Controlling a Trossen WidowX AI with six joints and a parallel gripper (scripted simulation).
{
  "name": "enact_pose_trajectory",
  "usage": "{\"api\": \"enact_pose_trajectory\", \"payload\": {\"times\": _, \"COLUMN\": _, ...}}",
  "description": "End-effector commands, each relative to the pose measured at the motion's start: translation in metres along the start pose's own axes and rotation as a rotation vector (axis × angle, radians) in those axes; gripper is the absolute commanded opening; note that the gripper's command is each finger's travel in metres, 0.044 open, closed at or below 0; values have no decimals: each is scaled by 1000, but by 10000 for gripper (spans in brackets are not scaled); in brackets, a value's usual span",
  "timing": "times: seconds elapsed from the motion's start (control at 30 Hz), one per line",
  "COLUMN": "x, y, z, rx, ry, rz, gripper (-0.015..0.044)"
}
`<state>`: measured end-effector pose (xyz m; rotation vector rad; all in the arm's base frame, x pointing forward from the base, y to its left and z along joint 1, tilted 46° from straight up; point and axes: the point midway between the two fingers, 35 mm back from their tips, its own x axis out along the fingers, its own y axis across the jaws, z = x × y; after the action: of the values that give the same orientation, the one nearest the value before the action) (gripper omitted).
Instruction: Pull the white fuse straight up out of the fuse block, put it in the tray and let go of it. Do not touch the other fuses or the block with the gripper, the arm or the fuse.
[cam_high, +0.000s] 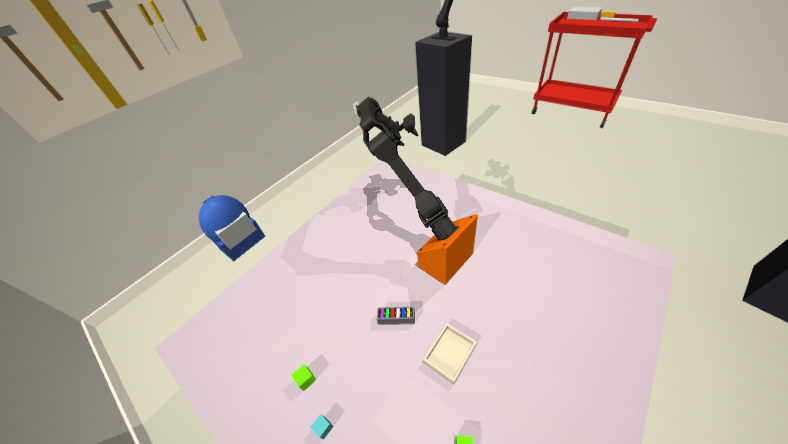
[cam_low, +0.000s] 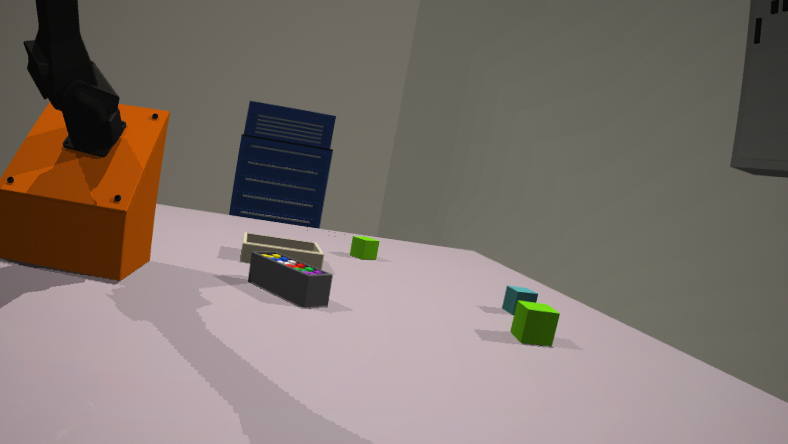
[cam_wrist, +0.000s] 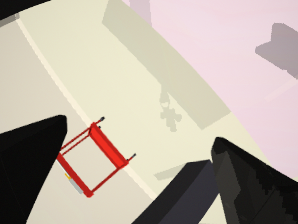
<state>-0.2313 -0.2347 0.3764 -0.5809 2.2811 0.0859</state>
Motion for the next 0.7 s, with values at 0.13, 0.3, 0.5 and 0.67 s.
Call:
{"api": "enact_pose_trajectory", "payload": {"times": 0.13, "x": 6, "y": -28, "z": 13, "rx": 28, "ry": -24, "rz": -46, "gripper": 269}}
{"api": "enact_pose_trajectory", "payload": {"times": 0.3, "x": 12, "y": -93, "z": 55, "rx": 88, "ry": -93, "rz": -142, "gripper": 137}}
{"api": "enact_pose_trajectory", "payload": {"times": 0.5, "x": 5, "y": -163, "z": 122, "rx": 151, "ry": -192, "rz": -233, "gripper": 61}}
{"api": "enact_pose_trajectory", "payload": {"times": 0.67, "x": -13, "y": -208, "z": 190, "rx": 186, "ry": -280, "rz": -286, "gripper": 61}}
